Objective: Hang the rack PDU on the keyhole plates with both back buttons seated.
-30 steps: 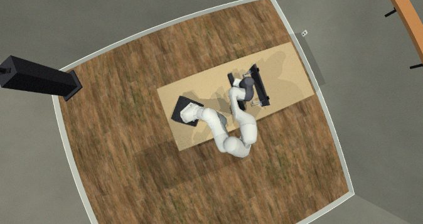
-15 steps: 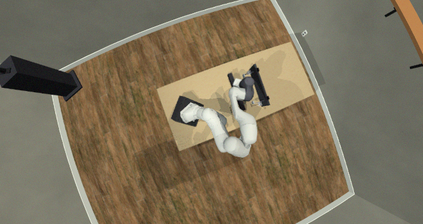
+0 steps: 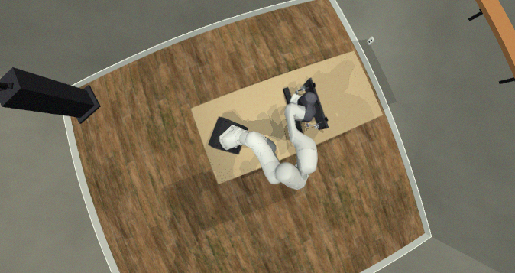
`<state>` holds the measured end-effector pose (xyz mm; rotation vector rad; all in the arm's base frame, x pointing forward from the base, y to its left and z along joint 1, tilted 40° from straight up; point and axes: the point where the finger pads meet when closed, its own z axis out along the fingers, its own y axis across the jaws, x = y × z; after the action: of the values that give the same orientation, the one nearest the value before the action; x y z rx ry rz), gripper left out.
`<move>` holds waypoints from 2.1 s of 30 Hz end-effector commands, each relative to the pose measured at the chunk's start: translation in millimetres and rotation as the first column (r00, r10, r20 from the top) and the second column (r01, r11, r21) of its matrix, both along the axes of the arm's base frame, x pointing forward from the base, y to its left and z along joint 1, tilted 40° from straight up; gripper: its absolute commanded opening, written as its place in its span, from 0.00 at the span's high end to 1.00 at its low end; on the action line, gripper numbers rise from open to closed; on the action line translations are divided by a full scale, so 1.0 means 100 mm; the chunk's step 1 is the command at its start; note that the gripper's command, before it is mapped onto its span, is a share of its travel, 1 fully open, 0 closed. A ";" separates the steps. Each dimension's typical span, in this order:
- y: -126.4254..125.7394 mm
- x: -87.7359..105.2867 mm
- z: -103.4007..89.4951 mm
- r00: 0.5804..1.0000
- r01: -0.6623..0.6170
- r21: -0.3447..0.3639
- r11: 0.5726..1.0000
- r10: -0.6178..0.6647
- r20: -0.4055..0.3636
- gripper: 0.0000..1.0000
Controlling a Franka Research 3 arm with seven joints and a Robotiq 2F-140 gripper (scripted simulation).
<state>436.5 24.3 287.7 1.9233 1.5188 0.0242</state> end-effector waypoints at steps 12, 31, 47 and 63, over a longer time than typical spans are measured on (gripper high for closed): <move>-0.05 0.35 0.25 1.000 -0.020 -0.006 1.000 0.020 -0.004 1.00; -0.05 0.35 0.25 1.000 -0.020 -0.006 1.000 0.020 -0.004 1.00; -0.05 0.35 0.25 1.000 -0.020 -0.006 1.000 0.020 -0.004 1.00; -0.05 0.36 0.25 1.000 -0.021 -0.009 1.000 0.021 -0.002 1.00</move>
<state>470.2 17.4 309.9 1.9111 1.5318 0.0170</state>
